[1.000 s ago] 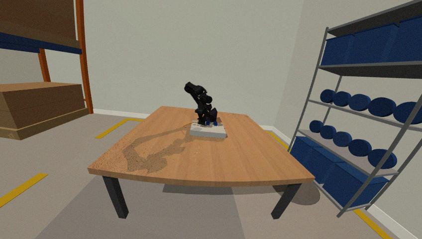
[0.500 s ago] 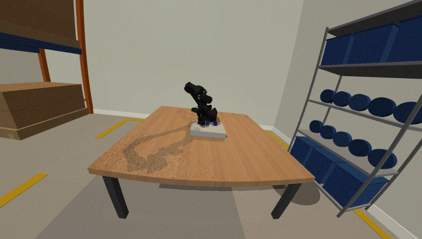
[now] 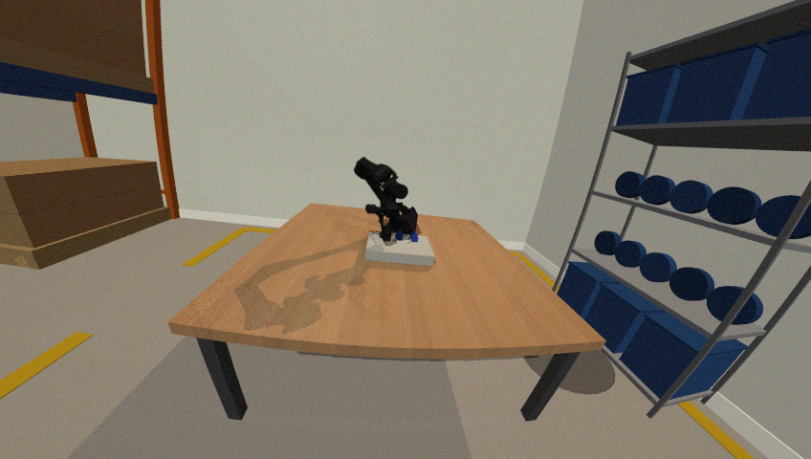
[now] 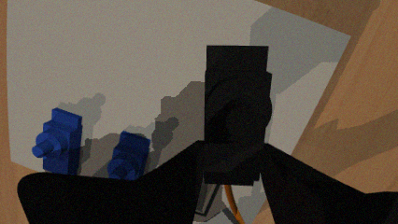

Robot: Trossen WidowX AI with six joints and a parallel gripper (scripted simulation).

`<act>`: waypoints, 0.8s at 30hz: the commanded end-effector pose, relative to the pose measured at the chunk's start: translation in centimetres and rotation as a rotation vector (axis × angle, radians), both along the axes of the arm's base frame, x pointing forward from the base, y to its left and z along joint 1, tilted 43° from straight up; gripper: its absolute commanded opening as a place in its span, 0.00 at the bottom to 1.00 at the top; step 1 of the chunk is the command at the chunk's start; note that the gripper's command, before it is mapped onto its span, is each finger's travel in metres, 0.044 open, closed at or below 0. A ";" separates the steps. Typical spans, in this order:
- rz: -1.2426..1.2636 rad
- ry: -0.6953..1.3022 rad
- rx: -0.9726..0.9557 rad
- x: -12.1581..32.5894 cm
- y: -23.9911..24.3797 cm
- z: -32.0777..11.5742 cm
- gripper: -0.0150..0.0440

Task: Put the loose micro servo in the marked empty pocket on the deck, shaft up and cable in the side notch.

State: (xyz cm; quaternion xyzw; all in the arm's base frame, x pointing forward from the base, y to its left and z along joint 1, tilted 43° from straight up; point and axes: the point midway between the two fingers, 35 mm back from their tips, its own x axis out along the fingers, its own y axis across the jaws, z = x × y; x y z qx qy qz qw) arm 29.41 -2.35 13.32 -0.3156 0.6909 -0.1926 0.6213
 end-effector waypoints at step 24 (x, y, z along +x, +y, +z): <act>-0.218 -0.196 -0.012 -5.0 0.5 -0.2 0.25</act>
